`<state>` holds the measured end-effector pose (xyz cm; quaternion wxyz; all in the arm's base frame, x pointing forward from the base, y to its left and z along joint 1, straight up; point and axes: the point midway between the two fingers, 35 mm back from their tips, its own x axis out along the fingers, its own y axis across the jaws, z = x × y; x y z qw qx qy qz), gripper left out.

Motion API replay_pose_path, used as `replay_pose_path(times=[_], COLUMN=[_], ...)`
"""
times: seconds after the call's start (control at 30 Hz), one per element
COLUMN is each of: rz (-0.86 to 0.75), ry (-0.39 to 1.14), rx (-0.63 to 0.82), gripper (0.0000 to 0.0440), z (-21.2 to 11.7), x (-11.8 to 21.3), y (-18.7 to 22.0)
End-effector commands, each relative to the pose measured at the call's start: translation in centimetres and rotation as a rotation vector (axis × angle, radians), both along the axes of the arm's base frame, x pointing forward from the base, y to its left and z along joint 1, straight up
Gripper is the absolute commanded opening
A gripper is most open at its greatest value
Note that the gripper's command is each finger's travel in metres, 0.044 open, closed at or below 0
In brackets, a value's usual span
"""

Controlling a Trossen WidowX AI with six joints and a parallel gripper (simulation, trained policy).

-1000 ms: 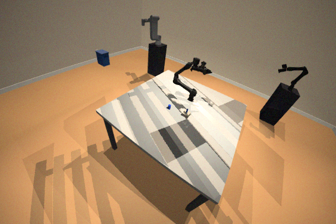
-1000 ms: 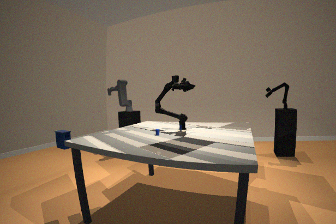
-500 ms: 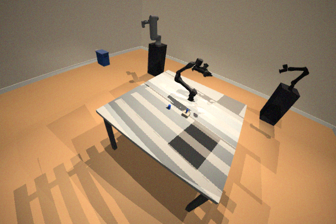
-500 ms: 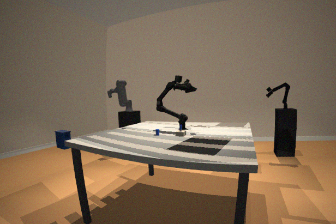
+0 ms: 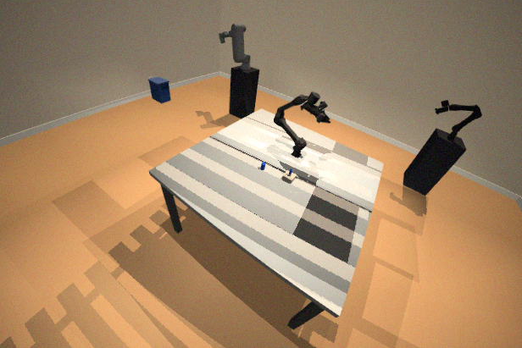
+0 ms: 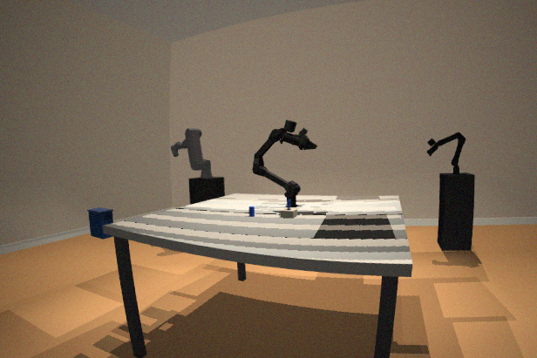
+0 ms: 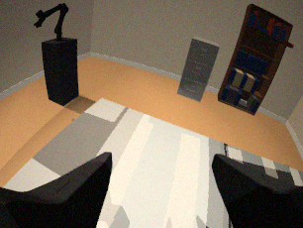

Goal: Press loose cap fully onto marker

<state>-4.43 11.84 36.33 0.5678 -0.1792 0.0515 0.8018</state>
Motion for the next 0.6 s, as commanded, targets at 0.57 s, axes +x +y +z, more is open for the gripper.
replay_pose_path(times=[0.57], rz=[-0.114], ry=[0.000], rx=[-0.177], gripper=[0.0321], z=[-1.9], x=[1.9], y=[2.3])
